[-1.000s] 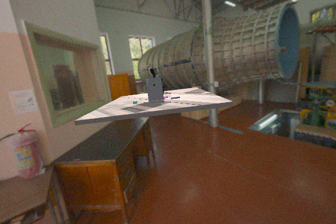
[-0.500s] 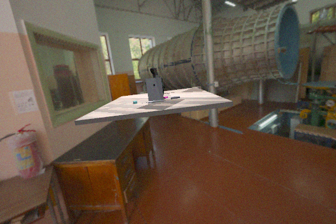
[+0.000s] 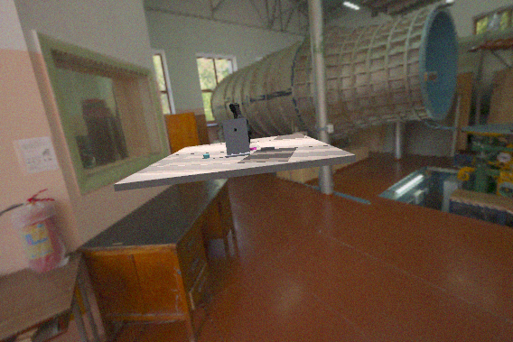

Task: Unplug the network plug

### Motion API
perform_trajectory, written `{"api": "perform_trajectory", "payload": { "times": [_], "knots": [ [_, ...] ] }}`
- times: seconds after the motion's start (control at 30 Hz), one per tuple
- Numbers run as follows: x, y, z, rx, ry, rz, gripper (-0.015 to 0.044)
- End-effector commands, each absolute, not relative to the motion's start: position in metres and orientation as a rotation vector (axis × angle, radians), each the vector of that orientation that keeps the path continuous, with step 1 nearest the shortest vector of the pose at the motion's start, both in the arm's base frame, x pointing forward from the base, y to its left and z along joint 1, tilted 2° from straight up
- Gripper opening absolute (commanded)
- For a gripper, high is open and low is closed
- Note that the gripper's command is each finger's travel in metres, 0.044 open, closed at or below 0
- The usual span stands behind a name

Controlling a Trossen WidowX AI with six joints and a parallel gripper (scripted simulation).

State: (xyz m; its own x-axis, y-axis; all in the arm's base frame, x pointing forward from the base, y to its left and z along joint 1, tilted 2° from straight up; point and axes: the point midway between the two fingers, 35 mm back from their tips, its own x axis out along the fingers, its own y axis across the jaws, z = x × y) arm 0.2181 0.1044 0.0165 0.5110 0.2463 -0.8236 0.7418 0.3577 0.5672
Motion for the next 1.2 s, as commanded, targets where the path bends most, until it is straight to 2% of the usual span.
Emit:
{"api": "perform_trajectory", "payload": {
  "times": [0.0,0.2,1.17],
  "knots": [
    [0.218,0.104,0.017,1.204,1.031,-0.406,0.0],
    [0.218,0.104,0.017,1.204,1.031,-0.406,0.0156],
    [0.209,0.101,0.03,1.202,1.034,-0.406,0.0156]
  ]
}}
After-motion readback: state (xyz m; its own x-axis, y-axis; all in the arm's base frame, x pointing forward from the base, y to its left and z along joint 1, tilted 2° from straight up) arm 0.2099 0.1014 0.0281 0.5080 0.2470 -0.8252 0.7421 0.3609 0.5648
